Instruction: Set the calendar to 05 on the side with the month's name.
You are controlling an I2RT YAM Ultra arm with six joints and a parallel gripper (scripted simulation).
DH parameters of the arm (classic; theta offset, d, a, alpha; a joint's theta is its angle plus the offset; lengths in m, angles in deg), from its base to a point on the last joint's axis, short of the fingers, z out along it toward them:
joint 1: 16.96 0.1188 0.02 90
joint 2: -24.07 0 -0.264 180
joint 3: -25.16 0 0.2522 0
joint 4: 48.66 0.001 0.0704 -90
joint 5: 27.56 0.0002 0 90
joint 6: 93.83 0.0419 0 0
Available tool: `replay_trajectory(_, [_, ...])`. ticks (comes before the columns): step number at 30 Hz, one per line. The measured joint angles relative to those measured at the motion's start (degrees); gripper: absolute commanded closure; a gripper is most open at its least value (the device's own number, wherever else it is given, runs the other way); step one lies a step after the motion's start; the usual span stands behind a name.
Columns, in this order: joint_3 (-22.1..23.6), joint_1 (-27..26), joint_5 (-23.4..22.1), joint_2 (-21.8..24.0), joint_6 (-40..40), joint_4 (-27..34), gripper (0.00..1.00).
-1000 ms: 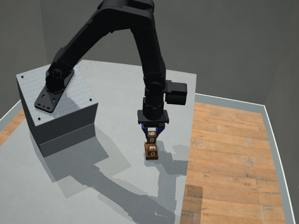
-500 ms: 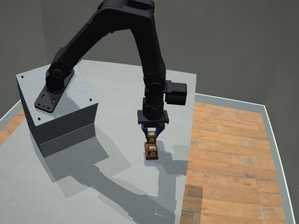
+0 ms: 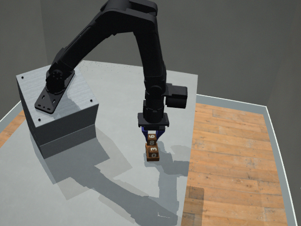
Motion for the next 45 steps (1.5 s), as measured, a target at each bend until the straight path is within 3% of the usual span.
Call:
replay_trajectory(22, [-0.59,-0.79,-0.22,-3.04,-0.83,-2.86,0.73])
replay_trajectory(45, [-0.76,-0.85,-0.24,-3.30,-1.03,-3.21,0.73])
